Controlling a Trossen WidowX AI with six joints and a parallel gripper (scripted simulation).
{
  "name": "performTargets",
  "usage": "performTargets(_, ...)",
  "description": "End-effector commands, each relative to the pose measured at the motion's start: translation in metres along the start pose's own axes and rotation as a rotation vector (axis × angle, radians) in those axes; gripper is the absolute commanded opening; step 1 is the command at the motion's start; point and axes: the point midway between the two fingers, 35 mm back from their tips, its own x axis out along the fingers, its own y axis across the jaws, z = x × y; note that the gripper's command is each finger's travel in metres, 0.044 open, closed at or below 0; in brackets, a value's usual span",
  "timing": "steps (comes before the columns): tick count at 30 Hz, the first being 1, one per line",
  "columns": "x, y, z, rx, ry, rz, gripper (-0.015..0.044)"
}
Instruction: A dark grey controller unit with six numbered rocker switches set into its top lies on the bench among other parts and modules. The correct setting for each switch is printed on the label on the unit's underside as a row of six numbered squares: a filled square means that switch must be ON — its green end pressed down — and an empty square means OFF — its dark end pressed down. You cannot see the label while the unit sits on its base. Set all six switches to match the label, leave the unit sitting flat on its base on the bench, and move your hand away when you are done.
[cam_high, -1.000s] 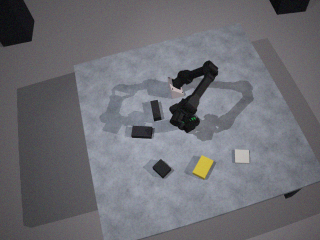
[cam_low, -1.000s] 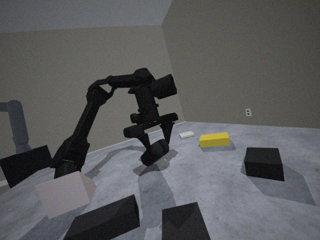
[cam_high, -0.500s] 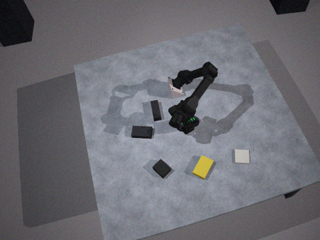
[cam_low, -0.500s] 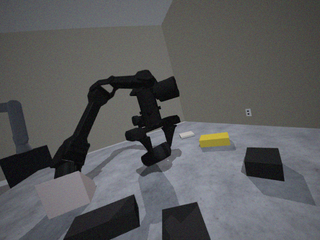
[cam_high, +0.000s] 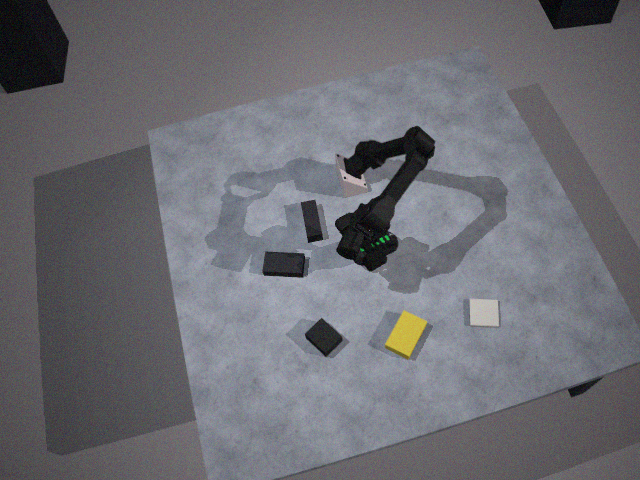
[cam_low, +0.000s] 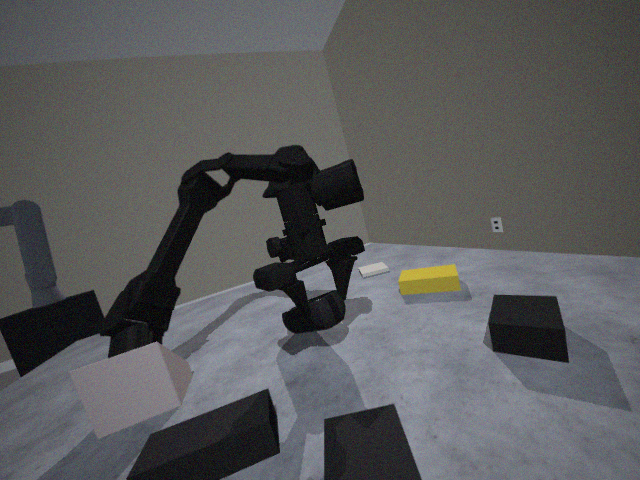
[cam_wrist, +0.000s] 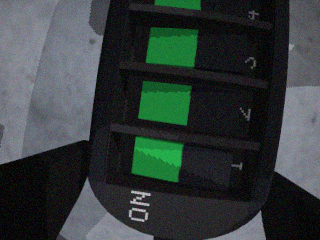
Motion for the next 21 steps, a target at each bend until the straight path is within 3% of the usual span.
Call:
performTargets(1,0.006,0.001,0.001,0.011,-0.016,0.001,0.0338)
performTargets(21,0.02,0.001,-0.005,0.011,-0.016,0.001,0.0338)
